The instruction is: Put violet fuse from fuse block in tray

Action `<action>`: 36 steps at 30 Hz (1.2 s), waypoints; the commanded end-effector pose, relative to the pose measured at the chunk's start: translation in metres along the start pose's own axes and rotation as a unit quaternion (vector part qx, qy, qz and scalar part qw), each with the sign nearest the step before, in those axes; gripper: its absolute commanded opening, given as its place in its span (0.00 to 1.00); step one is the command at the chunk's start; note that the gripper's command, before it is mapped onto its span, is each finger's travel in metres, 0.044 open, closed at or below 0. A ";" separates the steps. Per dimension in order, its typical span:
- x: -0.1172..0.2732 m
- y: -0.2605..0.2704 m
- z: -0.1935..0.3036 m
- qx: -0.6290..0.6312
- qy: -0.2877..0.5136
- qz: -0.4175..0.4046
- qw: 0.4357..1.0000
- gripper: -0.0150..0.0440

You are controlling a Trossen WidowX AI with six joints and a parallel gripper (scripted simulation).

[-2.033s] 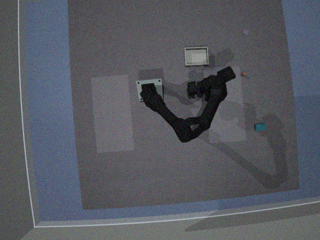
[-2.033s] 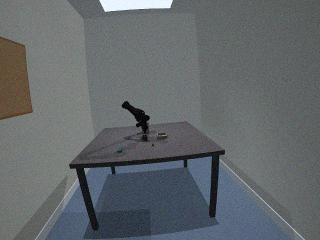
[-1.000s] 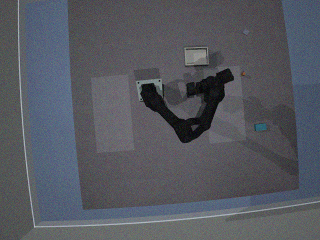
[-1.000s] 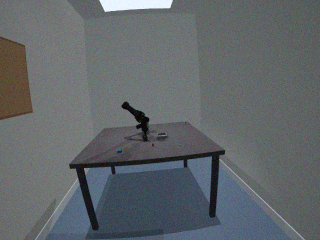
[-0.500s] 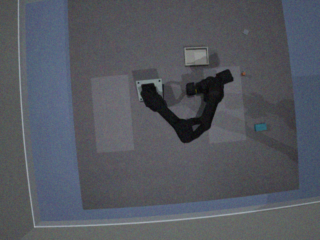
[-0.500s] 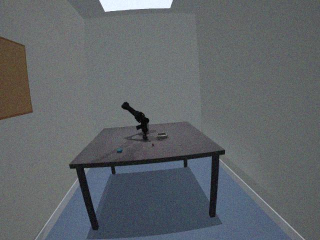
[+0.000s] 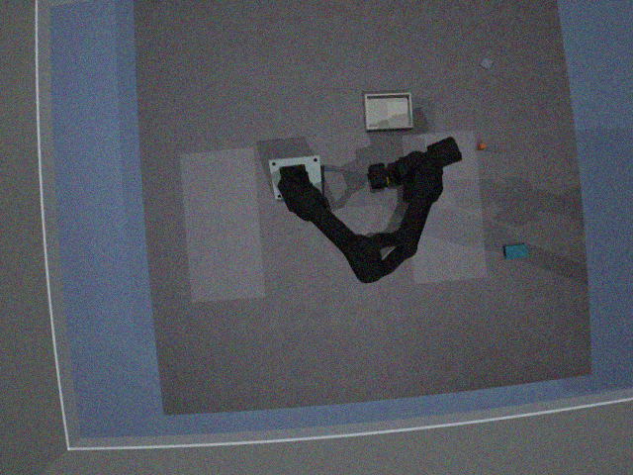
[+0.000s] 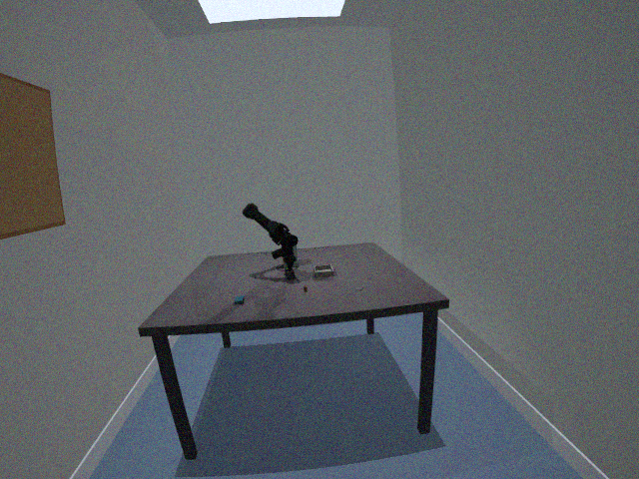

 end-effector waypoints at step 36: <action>0.019 0.001 0.000 0.000 0.000 0.000 1.000 0.25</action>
Point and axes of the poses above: the point midway between the two fingers, 35 mm back from their tips, its own x axis back along the fingers, its own y axis across the jaws, z = x × y, the point moved 5 cm from there along x, back along the fingers, and after that the axes turned 1 degree about -x, right-handed, at the moved point
